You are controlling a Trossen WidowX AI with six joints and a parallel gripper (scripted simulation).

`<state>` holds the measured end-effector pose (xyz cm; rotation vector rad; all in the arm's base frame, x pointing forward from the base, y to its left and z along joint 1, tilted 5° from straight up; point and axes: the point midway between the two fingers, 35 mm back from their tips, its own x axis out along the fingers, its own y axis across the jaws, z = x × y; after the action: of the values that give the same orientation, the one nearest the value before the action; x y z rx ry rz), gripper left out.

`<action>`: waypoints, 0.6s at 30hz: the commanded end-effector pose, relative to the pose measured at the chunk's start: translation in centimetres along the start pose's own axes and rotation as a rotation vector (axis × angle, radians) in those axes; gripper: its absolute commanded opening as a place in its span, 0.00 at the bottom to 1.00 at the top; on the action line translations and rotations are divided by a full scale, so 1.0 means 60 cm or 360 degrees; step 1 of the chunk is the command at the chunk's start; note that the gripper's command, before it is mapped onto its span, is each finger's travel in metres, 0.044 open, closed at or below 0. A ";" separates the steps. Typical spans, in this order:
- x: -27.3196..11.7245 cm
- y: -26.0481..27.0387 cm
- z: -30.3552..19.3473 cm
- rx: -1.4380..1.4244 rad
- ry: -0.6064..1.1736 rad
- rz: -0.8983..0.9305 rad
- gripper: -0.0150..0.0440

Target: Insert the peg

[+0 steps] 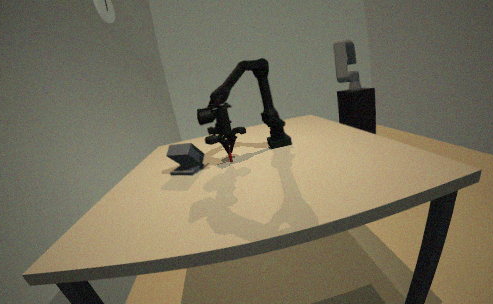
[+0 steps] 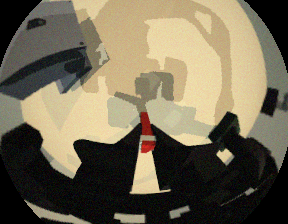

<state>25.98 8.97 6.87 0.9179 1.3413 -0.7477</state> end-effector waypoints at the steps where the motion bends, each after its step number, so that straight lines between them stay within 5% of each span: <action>1: -0.001 0.000 0.000 0.0000 0.0000 0.0001 0.25; 18: -0.066 0.007 0.001 0.0003 -0.0002 -0.0006 0.25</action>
<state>25.92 8.93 9.69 0.9133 1.3482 -0.7565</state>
